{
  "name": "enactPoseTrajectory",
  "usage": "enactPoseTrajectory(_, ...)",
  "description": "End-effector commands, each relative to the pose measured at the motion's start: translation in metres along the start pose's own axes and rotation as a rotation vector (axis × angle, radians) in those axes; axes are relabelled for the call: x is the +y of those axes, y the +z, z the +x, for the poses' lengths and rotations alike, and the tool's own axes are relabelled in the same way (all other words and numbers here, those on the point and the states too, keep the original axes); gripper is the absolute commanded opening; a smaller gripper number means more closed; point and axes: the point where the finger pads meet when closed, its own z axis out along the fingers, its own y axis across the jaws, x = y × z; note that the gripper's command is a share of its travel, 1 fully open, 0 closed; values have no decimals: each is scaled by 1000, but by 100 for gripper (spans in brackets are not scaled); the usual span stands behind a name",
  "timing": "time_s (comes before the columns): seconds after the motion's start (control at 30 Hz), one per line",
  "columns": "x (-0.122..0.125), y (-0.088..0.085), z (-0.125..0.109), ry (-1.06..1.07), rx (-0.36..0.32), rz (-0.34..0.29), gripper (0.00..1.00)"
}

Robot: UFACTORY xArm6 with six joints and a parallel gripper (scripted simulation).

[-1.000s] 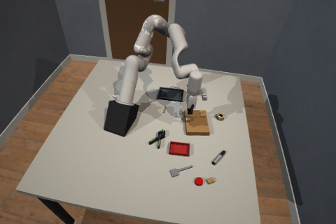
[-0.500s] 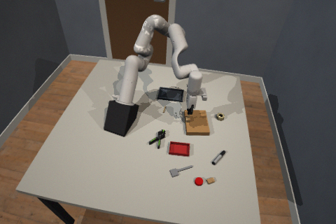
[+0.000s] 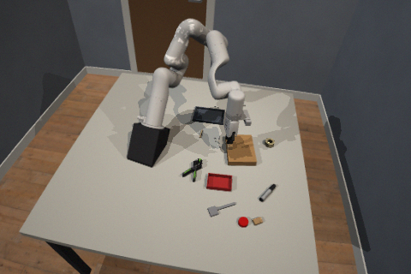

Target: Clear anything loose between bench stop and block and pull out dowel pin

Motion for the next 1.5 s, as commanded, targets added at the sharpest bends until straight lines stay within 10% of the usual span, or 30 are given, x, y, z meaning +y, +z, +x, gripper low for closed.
enactPoseTrajectory(0.0, 14, 0, -11, -62, 3, -5, 28)
enactPoseTrajectory(0.73, 92, 12, -115, -546, -7, -13, 28)
enactPoseTrajectory(1.47, 120, 28, -195, -897, 4, 2, 28)
